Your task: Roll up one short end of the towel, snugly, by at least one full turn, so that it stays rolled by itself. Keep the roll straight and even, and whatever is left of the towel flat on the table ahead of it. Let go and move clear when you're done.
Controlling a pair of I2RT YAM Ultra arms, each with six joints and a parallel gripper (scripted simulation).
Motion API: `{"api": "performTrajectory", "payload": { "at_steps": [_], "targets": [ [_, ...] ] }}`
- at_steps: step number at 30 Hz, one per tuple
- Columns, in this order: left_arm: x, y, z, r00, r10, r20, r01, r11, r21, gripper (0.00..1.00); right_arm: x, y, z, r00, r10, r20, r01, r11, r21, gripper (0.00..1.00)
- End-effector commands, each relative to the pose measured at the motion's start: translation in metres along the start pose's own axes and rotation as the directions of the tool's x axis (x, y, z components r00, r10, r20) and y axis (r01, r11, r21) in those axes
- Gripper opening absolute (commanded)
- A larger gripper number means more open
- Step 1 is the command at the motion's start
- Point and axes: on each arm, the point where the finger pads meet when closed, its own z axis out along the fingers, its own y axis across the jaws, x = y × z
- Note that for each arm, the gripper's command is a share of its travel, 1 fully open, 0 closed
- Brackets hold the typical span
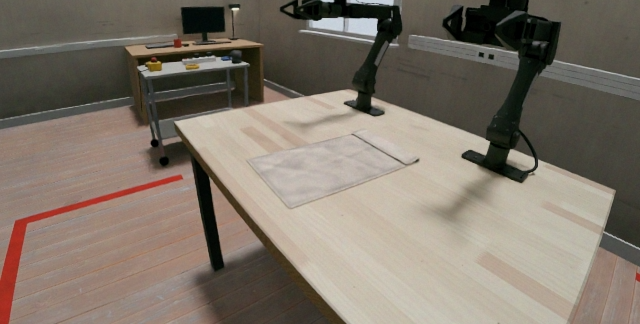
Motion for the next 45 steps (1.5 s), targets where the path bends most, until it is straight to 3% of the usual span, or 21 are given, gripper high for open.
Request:
{"api": "performTrajectory", "payload": {
  "at_steps": [1, 17, 23, 35, 40, 45],
  "targets": [
    [-0.006, 0.000, -0.002, 1.000, -0.001, 0.016, 0.001, 1.000, 0.001, 1.00, -0.007, 0.000, -0.002, 1.000, -0.001, 0.018, 0.001, 1.000, 0.001, 1.00],
    [-0.006, 0.000, -0.002, 1.000, -0.001, 0.016, 0.001, 1.000, 0.001, 1.00, -0.007, 0.000, -0.002, 1.000, -0.001, 0.018, 0.001, 1.000, 0.001, 1.00],
    [0.010, -0.006, -0.005, 1.000, 0.025, -0.012, -0.025, 0.999, 0.040, 0.94, 0.010, 0.006, -0.005, 1.000, -0.024, -0.013, 0.023, 0.999, -0.036, 0.94],
    [0.060, -0.035, -0.033, 0.985, 0.164, -0.056, -0.145, 0.957, 0.250, 0.86, 0.060, 0.039, -0.031, 0.985, -0.156, -0.068, 0.137, 0.964, -0.228, 0.86],
    [0.097, -0.056, -0.054, 0.962, 0.266, -0.068, -0.218, 0.891, 0.397, 0.81, 0.097, 0.062, -0.050, 0.963, -0.255, -0.090, 0.206, 0.908, -0.365, 0.81],
    [0.138, -0.079, -0.076, 0.924, 0.377, -0.063, -0.283, 0.785, 0.551, 0.77, 0.138, 0.088, -0.071, 0.926, -0.365, -0.097, 0.268, 0.817, -0.510, 0.77]
  ]
}}
